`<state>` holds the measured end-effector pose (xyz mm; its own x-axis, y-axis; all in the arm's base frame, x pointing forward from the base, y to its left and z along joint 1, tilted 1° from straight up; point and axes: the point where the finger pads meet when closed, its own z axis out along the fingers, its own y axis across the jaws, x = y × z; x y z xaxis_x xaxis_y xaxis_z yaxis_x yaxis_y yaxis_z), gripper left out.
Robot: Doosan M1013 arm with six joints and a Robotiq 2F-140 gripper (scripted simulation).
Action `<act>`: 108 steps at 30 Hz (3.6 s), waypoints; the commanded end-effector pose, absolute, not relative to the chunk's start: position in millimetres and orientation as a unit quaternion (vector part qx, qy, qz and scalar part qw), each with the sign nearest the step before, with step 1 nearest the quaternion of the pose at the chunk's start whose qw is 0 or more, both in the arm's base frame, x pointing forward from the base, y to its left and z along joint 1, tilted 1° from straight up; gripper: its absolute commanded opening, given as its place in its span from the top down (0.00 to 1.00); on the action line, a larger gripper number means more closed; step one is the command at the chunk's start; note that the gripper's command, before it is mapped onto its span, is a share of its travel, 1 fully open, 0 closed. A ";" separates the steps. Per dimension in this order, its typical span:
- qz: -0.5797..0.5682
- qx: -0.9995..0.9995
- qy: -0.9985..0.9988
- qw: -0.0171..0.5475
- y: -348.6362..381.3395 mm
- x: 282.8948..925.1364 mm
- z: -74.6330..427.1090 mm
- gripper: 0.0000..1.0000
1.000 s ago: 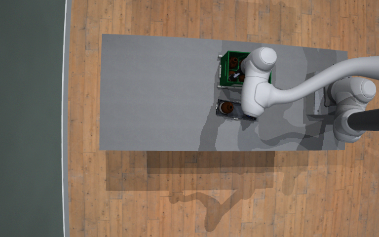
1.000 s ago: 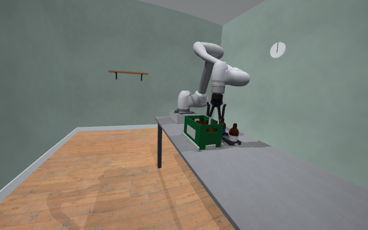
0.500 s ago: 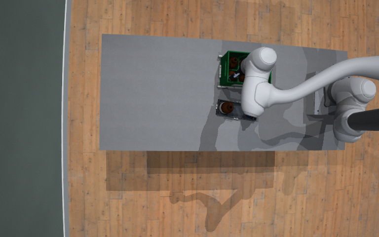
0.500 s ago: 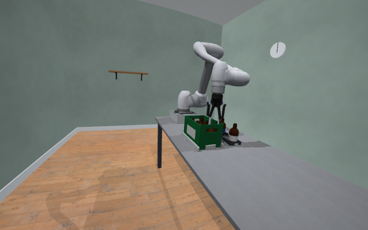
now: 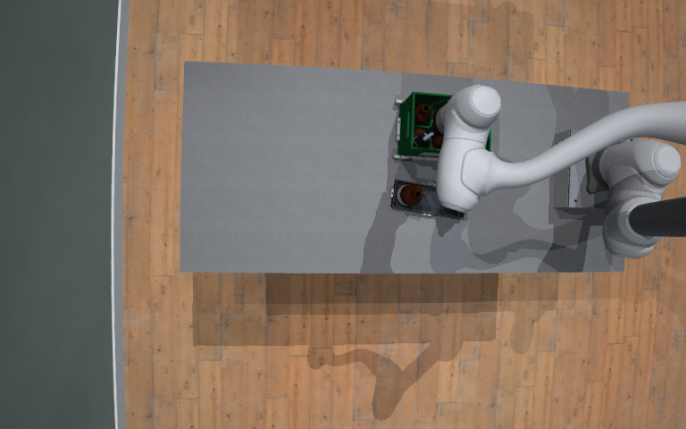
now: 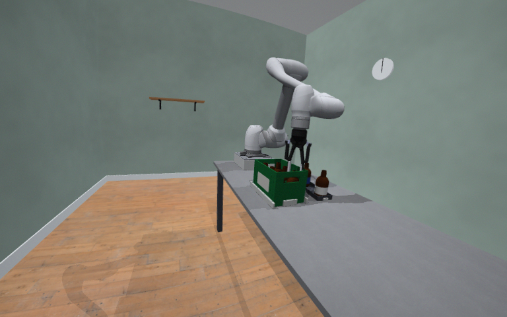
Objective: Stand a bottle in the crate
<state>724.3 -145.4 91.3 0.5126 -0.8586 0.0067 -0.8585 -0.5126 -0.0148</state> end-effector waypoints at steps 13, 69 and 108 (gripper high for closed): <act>-0.007 -0.870 0.494 0.005 -145.4 724.1 108.0 0.62; -0.007 -0.870 0.494 0.005 -145.6 723.0 174.4 1.00; -0.007 -0.870 0.494 0.005 -145.6 723.0 174.4 1.00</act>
